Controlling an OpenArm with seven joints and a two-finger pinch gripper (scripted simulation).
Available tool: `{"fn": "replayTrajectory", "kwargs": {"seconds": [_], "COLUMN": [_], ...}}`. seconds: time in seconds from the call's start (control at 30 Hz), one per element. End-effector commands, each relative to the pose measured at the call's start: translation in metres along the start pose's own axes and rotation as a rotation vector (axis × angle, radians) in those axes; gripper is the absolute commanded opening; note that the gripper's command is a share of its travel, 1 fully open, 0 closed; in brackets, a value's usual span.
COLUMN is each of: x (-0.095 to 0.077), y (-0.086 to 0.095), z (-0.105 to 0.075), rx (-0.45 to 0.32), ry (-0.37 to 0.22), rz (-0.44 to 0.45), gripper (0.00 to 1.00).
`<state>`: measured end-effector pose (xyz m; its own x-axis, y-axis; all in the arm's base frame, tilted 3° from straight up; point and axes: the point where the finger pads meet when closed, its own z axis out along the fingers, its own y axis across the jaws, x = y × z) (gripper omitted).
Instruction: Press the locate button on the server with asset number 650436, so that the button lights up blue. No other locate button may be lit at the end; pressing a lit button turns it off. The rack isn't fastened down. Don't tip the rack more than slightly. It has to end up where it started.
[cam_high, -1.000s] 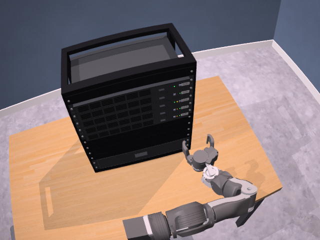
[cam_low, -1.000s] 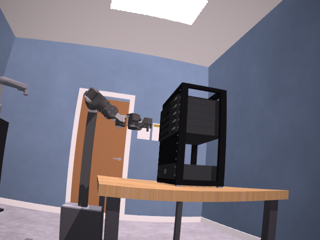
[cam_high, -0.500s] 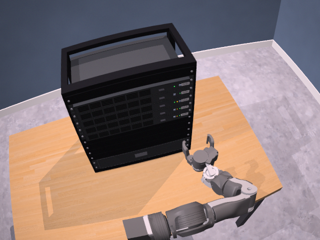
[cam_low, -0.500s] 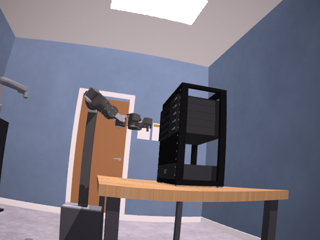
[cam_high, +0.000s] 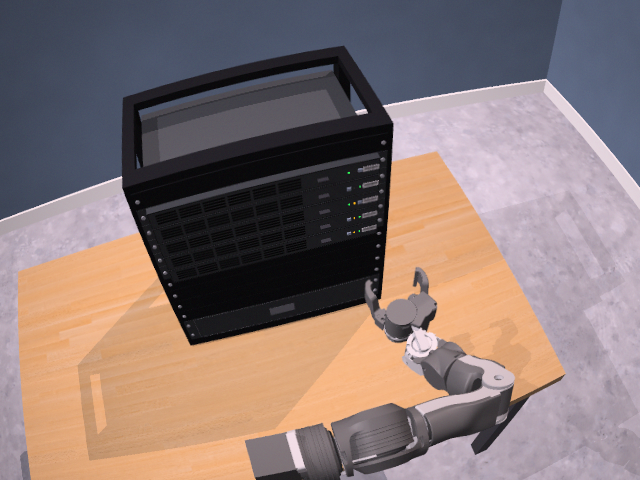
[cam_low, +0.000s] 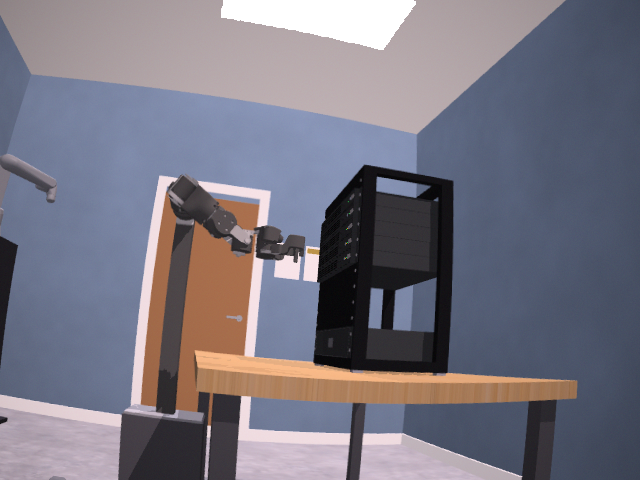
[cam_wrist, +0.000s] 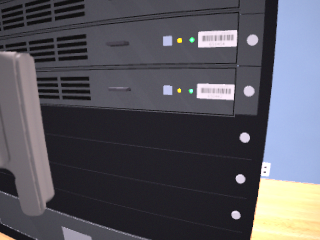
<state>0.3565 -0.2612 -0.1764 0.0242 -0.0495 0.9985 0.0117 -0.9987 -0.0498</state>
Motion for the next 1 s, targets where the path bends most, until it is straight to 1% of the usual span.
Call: {"fn": "replayTrajectory", "kwargs": {"seconds": [0.0, 0.33, 0.4, 0.9, 0.97], "x": [0.002, 0.002, 0.002, 0.002, 0.002], "y": [-0.001, -0.001, -0.001, -0.001, -0.001], "z": [0.002, 0.015, 0.015, 0.045, 0.045], "rx": [0.005, 0.005, 0.005, 0.005, 0.005], "ry": [0.005, 0.005, 0.005, 0.005, 0.005], "rz": [0.003, 0.003, 0.003, 0.003, 0.003], "gripper": [0.60, 0.60, 0.60, 0.60, 0.60]}}
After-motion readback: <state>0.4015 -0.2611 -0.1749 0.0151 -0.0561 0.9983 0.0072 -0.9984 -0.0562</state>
